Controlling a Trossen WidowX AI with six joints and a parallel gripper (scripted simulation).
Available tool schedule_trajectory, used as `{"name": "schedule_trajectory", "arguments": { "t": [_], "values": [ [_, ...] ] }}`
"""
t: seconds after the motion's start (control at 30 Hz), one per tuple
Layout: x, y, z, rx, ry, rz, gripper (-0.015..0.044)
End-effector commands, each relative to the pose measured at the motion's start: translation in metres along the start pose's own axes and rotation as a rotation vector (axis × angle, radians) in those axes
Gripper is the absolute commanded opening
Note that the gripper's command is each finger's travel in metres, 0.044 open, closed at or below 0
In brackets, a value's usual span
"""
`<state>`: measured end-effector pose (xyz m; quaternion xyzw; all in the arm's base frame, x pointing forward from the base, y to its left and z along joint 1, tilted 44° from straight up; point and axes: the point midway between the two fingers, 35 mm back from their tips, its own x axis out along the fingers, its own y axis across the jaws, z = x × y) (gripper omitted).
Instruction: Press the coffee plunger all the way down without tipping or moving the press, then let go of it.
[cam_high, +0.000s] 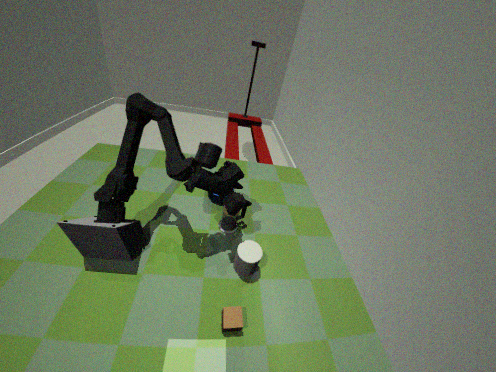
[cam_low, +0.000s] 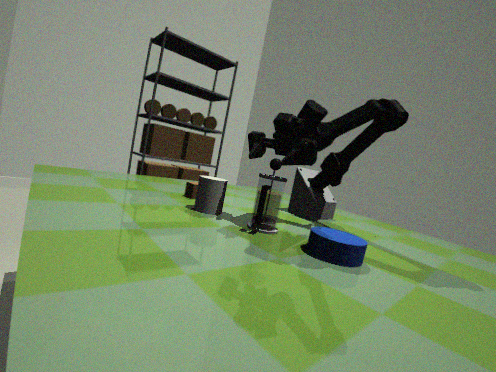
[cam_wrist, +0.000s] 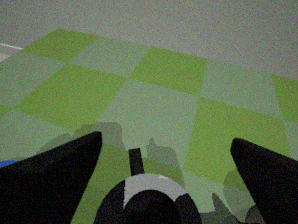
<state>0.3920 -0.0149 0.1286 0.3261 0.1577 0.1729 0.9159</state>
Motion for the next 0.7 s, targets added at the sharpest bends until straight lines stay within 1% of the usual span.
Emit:
{"name": "schedule_trajectory", "arguments": {
  "t": [0.0,0.1,0.2,0.27,0.67],
  "values": [
    [-0.009,-0.001,0.008,-0.003,0.003,-0.004,0.0440],
    [-0.029,0.000,0.025,-0.002,0.010,-0.005,0.0440],
    [-0.059,0.005,0.044,0.002,0.014,-0.002,0.0440],
    [-0.069,0.008,0.049,0.004,0.013,0.000,0.0440],
    [-0.069,0.007,0.048,0.004,0.013,0.000,0.0440]
  ]
}}
